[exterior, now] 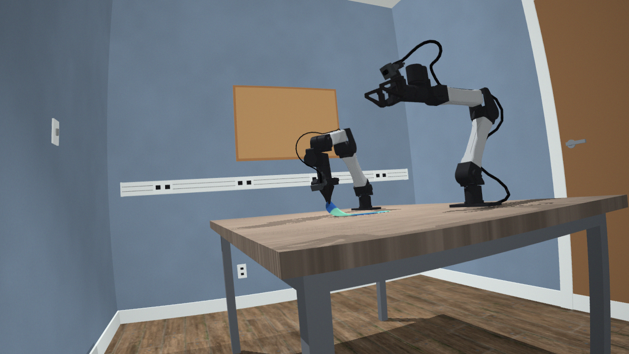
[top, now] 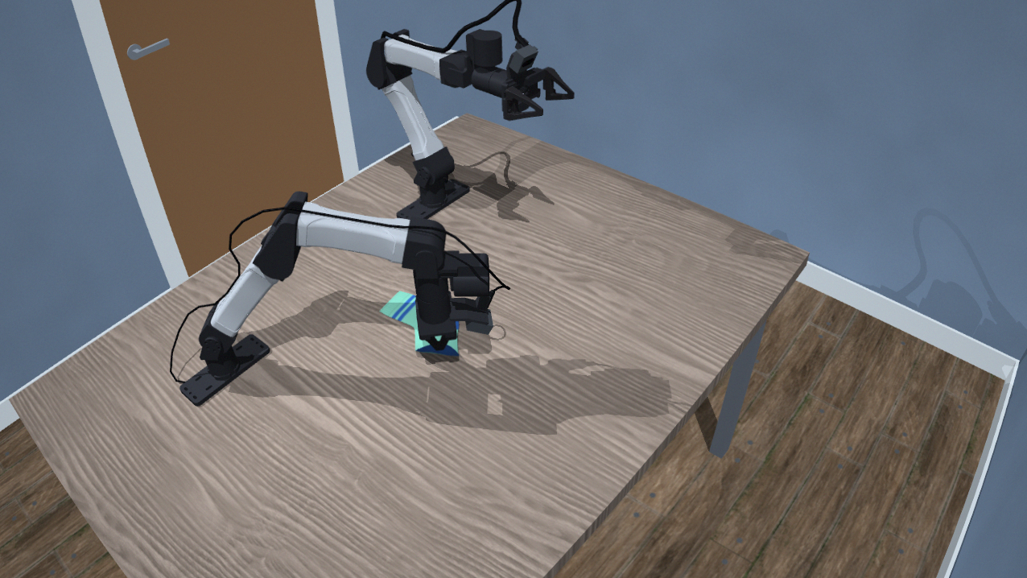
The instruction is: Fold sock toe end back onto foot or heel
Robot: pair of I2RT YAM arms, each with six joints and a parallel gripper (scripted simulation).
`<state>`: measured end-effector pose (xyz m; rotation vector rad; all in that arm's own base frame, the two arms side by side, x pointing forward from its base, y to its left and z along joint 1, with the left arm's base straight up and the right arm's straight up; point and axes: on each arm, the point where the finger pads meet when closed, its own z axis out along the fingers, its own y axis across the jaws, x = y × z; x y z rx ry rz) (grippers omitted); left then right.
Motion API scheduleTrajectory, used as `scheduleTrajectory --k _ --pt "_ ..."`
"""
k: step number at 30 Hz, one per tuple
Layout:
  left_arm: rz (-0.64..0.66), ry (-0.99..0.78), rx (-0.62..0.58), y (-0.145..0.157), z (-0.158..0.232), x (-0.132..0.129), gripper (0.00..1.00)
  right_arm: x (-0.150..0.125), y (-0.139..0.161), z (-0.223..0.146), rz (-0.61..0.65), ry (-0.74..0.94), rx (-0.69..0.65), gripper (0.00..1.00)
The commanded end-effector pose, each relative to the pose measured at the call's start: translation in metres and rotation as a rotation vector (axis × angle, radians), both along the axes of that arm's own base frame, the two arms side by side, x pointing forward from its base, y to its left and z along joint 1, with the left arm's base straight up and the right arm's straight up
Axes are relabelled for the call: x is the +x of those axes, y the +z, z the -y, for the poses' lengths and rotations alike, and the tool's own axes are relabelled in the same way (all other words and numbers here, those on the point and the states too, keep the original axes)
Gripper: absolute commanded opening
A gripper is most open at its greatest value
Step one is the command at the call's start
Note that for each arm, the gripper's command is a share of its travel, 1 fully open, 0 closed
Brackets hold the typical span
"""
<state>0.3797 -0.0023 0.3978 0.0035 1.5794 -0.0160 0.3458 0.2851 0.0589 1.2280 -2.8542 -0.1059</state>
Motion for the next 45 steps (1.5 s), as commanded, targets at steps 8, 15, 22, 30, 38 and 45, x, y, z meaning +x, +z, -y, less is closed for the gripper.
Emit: scheduleTrajectory --k 8,15,22,30,38,45 --pt "0.037 -0.001 -0.002 0.014 0.0 -0.004 1.0 -0.01 0.032 -0.004 0.072 0.005 -0.017 0.03" --pt "0.037 -0.001 -0.002 0.014 0.0 -0.004 1.0 -0.004 0.037 -0.009 0.101 0.0 0.007 0.03" --pt "0.037 -0.001 -0.002 0.014 0.0 -0.004 1.0 -0.009 0.043 -0.022 0.175 -0.014 -0.026 0.03" --pt "0.037 -0.001 -0.002 0.014 0.0 -0.004 1.0 -0.025 0.037 -0.027 0.178 0.014 -0.063 0.03" --pt "0.037 -0.001 -0.002 0.014 0.0 -0.004 1.0 -0.021 0.039 -0.025 0.187 0.004 -0.058 0.03" --pt "0.037 -0.001 -0.002 0.014 0.0 -0.004 1.0 -0.025 0.043 -0.029 0.182 0.009 -0.045 0.03"
